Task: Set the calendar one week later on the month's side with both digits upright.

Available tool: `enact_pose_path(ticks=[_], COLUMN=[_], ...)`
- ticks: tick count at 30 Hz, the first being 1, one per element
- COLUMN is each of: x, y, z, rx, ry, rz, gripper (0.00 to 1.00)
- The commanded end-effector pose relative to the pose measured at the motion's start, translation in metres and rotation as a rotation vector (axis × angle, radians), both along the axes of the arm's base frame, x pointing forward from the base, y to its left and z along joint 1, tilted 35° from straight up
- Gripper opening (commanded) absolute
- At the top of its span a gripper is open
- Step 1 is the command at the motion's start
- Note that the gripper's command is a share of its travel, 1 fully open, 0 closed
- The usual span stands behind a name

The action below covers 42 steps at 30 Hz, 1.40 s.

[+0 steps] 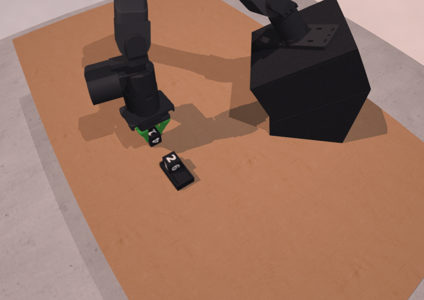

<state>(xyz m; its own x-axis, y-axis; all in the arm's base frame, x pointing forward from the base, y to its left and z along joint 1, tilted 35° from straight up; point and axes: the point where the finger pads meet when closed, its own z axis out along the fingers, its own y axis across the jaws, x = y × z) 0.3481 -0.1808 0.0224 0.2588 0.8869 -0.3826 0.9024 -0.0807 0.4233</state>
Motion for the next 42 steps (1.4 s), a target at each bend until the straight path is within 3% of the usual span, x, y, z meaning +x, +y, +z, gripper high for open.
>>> enact_pose_path(ticks=[1,28,29,42], x=[0.011,0.009,0.012,0.01], y=[0.001,0.002,0.001,0.002], z=[0.013,0.005,0.018,0.016], rx=[-0.022,-0.013,-0.024,-0.022], ry=[-0.026,0.001,-0.03,-0.024], rz=[0.016,0.017,0.017,0.018], gripper=[0.26,0.26,0.26,0.26])
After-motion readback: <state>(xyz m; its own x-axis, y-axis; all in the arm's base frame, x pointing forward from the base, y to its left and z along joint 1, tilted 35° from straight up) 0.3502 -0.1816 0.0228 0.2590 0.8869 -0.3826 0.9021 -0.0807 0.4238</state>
